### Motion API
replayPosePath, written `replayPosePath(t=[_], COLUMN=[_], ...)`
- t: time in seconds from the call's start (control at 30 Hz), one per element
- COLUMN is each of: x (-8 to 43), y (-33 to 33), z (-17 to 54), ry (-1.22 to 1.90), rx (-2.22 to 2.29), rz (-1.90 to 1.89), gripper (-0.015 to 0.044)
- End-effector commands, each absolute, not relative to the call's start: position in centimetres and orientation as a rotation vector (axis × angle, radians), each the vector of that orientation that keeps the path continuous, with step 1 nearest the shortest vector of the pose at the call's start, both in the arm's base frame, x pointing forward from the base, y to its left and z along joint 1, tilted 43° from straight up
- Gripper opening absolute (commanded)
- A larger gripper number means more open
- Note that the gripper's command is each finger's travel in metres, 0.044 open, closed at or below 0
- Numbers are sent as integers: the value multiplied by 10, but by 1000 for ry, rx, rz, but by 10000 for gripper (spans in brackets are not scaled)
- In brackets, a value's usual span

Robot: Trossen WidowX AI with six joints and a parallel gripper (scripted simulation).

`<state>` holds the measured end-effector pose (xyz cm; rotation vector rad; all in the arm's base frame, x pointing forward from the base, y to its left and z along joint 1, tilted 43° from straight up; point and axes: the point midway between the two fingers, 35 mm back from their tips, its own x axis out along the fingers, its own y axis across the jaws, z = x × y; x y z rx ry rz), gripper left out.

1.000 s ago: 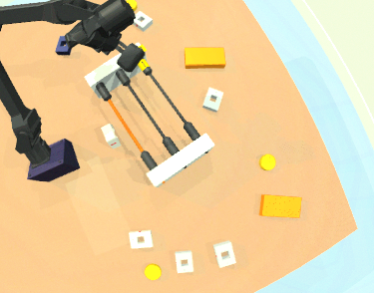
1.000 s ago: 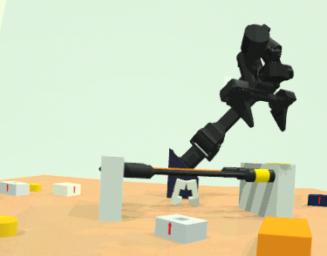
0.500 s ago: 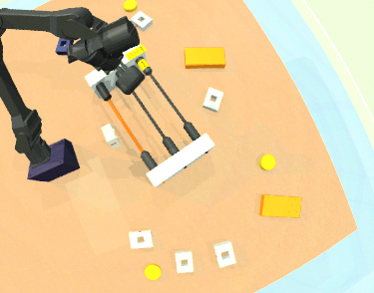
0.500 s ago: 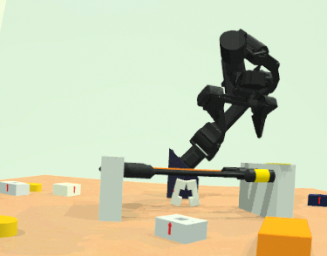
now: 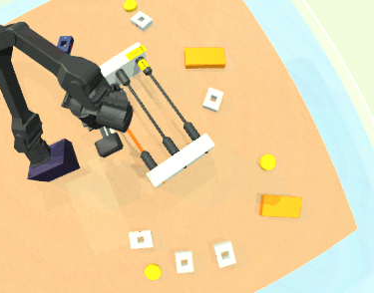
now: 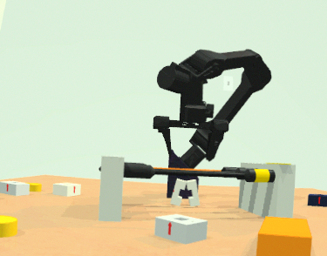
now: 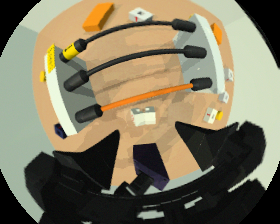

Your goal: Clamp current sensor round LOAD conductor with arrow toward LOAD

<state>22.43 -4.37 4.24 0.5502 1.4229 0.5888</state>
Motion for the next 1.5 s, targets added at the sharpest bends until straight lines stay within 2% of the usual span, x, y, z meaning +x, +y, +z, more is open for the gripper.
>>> replayPosePath(t=[0.0,1.33,1.47], x=[218,219,220], y=[-43,-2,-6], z=[38,-6,-3], ry=[1446,1444,1444], rx=[554,556,549], rz=[595,598,597], gripper=[440,440,335])
